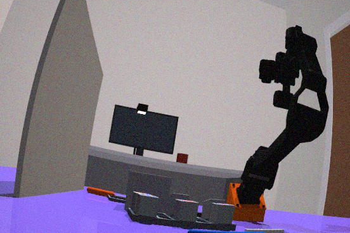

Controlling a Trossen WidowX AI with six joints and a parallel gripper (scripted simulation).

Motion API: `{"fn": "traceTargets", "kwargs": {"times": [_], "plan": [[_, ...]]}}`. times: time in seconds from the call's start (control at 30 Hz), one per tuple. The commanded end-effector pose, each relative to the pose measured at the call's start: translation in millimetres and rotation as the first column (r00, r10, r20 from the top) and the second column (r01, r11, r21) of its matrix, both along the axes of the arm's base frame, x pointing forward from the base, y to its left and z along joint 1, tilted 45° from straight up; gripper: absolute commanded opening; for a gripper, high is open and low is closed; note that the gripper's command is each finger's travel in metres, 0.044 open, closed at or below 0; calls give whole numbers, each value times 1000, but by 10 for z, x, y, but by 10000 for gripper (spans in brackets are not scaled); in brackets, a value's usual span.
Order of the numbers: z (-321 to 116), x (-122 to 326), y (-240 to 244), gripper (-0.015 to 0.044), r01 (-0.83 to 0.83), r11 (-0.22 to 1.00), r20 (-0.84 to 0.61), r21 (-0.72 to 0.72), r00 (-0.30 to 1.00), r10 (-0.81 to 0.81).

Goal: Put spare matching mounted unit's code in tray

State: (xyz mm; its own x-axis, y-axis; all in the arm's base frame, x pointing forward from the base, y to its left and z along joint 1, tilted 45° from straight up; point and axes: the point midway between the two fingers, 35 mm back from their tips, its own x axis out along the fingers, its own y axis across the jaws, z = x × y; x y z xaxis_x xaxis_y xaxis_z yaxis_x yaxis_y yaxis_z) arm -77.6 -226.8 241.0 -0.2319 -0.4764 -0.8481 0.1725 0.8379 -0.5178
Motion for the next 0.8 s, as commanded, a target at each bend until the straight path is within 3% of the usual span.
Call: {"fn": "traceTargets", "kwargs": {"times": [0.0,0.4,0.77], "plan": [[-96,411,-248,440,-86,995,127,45,989,80],[-657,2090,-472,440,-366,861,449,352,873,188],[-1208,3609,226,440,-404,594,493,696,870,14]]}}
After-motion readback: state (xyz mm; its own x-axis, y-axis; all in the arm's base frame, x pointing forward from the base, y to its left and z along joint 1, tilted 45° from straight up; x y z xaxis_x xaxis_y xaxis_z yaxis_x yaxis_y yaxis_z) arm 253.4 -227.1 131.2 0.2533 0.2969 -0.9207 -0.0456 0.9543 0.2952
